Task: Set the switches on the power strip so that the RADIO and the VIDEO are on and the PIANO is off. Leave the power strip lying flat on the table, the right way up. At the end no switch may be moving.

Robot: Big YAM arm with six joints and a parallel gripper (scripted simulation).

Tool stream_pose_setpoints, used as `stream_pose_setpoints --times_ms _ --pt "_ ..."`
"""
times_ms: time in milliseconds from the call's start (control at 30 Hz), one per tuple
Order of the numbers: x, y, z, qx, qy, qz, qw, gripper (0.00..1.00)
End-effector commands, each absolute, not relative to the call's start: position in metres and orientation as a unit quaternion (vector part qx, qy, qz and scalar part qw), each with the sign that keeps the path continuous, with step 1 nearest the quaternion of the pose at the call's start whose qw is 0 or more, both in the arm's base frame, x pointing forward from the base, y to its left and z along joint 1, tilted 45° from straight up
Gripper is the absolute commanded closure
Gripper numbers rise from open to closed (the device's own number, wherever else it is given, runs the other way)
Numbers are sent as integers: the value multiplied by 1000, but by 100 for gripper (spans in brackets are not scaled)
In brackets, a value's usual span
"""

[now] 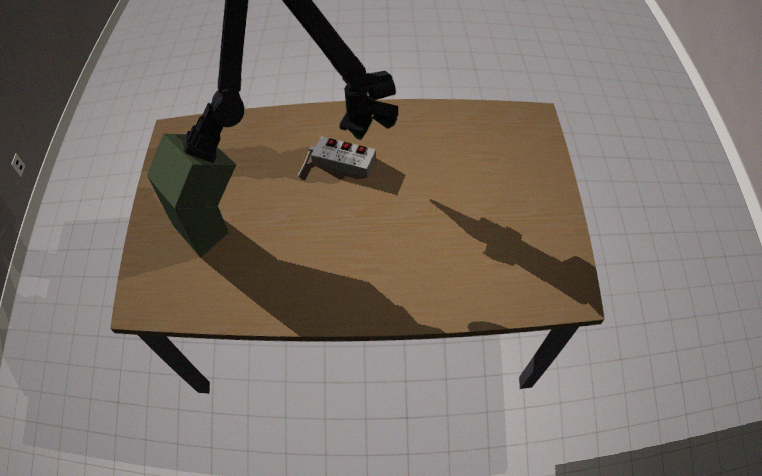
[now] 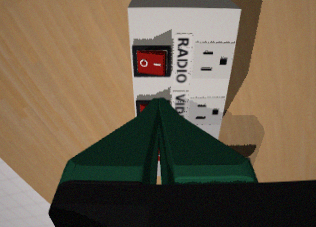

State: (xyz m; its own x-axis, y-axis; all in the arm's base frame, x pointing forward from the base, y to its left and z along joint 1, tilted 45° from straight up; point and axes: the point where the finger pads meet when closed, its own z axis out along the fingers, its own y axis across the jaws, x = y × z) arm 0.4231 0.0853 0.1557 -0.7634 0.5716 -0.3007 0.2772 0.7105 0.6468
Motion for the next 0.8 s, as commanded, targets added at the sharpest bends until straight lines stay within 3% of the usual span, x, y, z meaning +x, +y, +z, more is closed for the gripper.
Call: stream_pose_setpoints --times_ms 0,767 --pt "433 79 166 235 889 296 260 100" --pt "438 89 165 226 888 300 264 100"
